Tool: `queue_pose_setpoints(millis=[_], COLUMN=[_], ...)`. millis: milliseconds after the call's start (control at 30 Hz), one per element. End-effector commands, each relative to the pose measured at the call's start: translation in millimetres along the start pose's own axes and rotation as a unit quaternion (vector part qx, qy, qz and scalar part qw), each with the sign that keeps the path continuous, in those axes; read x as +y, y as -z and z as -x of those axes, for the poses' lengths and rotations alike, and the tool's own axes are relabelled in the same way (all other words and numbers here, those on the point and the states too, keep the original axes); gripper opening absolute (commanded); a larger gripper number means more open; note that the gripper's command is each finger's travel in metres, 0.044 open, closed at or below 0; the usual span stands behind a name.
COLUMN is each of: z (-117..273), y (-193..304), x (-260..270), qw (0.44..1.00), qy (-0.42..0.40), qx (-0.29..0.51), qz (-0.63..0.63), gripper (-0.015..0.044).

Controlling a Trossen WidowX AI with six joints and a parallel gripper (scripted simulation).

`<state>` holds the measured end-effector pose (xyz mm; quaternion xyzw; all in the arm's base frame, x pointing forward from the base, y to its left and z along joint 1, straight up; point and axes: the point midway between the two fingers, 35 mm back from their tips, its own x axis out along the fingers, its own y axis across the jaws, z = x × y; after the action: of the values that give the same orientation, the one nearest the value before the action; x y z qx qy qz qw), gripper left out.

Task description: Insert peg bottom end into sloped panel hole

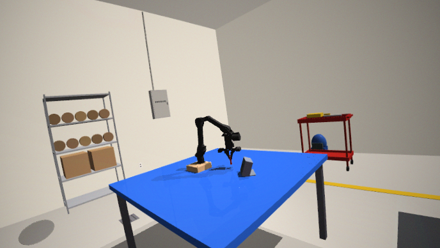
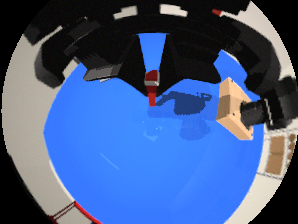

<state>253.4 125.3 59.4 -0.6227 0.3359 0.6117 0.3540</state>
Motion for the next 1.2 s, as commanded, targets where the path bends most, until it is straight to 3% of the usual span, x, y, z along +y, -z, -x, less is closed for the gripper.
queue_pose_setpoints(millis=[0, 367, 1167], z=[18.5, 55.7, 43.6], y=[0.1, -0.9, 12.9], x=[-1.7, -2.4, -12.3], qw=[1.0, 1.0, 0.996], qy=[0.003, 0.001, 0.027], qx=[0.001, 0.002, -0.05], qz=[0.001, 0.002, -0.073], gripper=[0.0, 0.0, 0.0])
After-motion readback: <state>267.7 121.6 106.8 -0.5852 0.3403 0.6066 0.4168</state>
